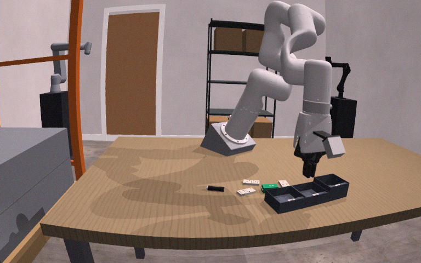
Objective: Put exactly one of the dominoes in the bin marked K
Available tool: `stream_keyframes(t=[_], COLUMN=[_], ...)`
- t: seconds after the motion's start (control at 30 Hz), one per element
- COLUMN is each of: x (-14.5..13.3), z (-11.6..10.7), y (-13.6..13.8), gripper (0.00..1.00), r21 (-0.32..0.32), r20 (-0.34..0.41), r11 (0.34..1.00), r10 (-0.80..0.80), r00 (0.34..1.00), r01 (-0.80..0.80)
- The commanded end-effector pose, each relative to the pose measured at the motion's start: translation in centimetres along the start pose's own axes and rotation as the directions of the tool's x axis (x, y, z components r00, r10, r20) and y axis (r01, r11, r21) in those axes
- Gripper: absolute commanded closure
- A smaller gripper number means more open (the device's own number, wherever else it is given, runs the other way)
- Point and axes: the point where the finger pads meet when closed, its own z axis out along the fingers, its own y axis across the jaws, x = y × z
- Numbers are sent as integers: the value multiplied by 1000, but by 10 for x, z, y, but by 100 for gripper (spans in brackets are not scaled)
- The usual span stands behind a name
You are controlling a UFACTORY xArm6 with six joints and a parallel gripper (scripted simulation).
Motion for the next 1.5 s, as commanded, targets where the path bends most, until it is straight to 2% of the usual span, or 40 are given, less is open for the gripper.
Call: stream_keyframes(t=[0.0, 0.23, 1.0, 1.47], x=[1, 1, 1, 1], z=[-1, 2, 58, 59], y=[-14, -14, -14, -14], gripper=[93, 93, 93, 93], r21=[-6, -6, -6, -6], r20=[-2, -2, -2, -2], r11=[1000, 1000, 1000, 1000], r10=[1, 1, 1, 1], r00=[1000, 1000, 1000, 1000], r01=[-1, -1, -1, -1])
